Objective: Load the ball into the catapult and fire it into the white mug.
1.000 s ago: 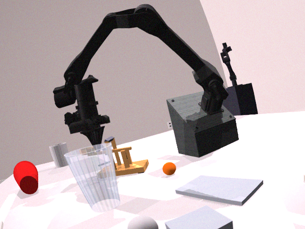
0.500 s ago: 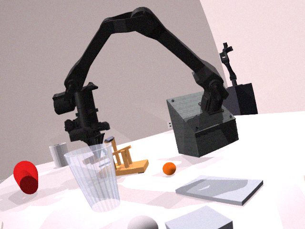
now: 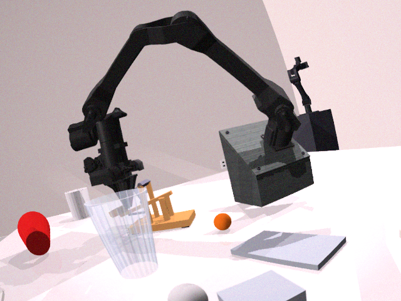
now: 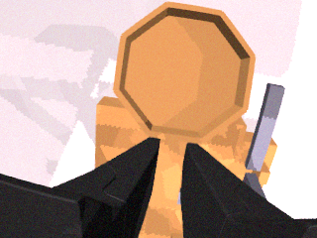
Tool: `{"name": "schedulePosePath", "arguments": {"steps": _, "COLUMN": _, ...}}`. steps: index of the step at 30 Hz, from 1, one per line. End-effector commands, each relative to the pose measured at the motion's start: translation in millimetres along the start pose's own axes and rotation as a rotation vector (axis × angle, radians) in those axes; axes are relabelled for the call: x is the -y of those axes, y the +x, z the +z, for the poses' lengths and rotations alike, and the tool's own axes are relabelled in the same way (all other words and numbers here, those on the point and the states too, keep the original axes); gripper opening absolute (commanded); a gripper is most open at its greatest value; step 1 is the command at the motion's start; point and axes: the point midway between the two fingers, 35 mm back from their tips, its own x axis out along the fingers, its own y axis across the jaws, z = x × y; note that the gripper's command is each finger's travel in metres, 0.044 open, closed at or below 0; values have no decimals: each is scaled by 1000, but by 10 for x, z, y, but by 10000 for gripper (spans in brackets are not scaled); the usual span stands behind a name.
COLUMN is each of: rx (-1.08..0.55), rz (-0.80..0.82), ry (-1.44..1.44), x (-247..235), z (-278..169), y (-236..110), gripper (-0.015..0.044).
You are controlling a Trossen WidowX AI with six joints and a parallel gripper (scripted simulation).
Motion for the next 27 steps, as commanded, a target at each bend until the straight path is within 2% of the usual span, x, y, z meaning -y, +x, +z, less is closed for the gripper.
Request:
{"name": "schedulePosePath", "arguments": {"steps": 1, "rx": 7, "rz": 2, "ry": -5, "x": 4, "z": 163, "y": -237, "gripper": 131}}
{"name": "schedulePosePath", "arguments": {"steps": 4, "rx": 4, "rz": 2, "ry": -4, "x": 6, "z": 225, "y": -365, "gripper": 210}}
{"name": "schedulePosePath", "arguments": {"steps": 5, "rx": -4, "rz": 2, "ry": -4, "x": -13, "z": 138, "y": -193, "gripper": 236}}
{"name": "schedulePosePath", "arguments": {"steps": 9, "rx": -3, "rz": 2, "ry": -4, "x": -13, "z": 142, "y": -221, "gripper": 341}}
{"name": "schedulePosePath", "arguments": {"steps": 13, "rx": 8, "rz": 1, "ry": -6, "x": -3, "z": 174, "y": -809, "gripper": 440}}
{"name": "schedulePosePath", "arguments": {"steps": 15, "rx": 12, "rz": 1, "ry": -7, "x": 6, "z": 142, "y": -1136, "gripper": 440}}
{"name": "schedulePosePath", "arguments": {"steps": 17, "rx": 13, "rz": 1, "ry": -7, "x": 10, "z": 122, "y": -1253, "gripper": 440}}
{"name": "schedulePosePath", "arguments": {"steps": 18, "rx": 13, "rz": 1, "ry": -7, "x": 10, "z": 122, "y": -1253, "gripper": 440}}
{"name": "schedulePosePath", "arguments": {"steps": 19, "rx": 5, "rz": 4, "ry": -3, "x": 2, "z": 145, "y": -1011, "gripper": 440}}
{"name": "schedulePosePath", "arguments": {"steps": 27, "rx": 1, "rz": 2, "ry": -6, "x": -10, "z": -399, "y": -905, "gripper": 440}}
